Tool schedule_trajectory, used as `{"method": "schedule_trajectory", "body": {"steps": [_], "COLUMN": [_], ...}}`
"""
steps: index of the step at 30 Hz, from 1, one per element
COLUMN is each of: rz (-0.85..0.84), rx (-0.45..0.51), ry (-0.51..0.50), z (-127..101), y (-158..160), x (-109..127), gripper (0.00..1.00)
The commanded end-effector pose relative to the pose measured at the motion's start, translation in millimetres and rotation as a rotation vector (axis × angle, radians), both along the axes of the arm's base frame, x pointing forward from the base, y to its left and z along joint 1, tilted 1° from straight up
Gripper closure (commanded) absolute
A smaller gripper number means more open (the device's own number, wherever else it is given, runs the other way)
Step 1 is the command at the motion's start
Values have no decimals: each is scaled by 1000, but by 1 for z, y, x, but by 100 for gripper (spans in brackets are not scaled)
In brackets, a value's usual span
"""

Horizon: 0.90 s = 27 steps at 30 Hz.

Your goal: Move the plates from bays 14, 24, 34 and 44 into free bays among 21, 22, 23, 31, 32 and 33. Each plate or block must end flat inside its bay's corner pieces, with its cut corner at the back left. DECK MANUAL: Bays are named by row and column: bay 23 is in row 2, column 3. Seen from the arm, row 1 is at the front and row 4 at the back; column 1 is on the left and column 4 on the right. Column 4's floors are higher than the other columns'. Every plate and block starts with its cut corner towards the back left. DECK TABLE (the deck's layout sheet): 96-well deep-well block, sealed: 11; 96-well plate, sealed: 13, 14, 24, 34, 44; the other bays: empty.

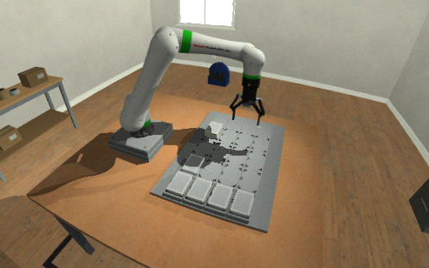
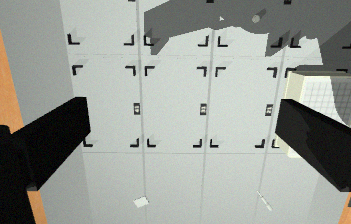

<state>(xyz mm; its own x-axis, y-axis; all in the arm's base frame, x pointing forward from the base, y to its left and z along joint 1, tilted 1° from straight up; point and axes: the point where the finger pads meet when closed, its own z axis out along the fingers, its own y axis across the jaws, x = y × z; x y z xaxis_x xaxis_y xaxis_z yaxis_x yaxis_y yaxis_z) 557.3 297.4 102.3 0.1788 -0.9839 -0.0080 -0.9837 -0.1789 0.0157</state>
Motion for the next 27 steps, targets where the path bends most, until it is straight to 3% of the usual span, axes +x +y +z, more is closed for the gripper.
{"method": "schedule_trajectory", "body": {"steps": [1, 15, 27], "rz": [0, 0, 0], "rx": [1, 1, 1], "ry": [-2, -2, -2], "z": [1, 1, 1], "y": [0, 0, -39], "x": [1, 1, 8], "gripper": [0, 0, 0]}}
